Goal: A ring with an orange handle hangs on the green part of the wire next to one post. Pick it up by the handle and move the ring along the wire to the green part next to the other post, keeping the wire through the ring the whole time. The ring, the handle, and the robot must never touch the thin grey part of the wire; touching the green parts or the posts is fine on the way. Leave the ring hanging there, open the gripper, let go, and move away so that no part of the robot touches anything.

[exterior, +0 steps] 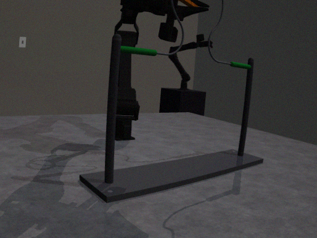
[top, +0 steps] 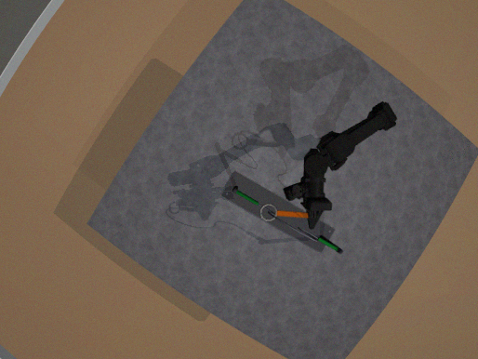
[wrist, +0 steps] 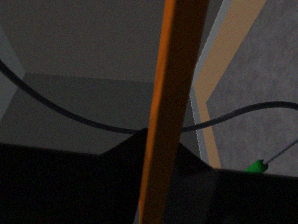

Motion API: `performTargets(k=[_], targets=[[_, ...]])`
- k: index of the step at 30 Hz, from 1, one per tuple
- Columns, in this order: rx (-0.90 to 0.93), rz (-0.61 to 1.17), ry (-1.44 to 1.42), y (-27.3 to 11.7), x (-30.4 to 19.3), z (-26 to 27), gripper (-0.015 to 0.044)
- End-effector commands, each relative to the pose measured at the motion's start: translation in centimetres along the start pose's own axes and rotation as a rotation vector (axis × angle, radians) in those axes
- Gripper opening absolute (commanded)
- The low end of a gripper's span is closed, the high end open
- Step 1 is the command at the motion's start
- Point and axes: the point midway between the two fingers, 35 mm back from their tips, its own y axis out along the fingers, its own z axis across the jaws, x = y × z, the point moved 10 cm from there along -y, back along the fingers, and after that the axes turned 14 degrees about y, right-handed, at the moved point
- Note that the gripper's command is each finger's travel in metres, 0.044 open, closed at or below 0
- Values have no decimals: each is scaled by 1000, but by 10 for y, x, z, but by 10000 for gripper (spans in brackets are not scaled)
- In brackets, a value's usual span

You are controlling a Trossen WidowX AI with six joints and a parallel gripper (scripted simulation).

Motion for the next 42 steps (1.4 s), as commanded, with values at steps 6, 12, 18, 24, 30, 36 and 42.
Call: performTargets(k=[6,12,18,24,30,36,42], targets=[[-48,-26,-97,0,-2,3,-150],[-83,-43,-162,1,-3,4,-150],[-118,-61,-228,1,-4,4,-150],[-152,-78,-293,2,-5,5,-150],[-187,-95,-357,2,-7,5,-150],[-221,-112,-422,3,-8,6,-150],[-254,-130,-487,4,-9,6,-150]])
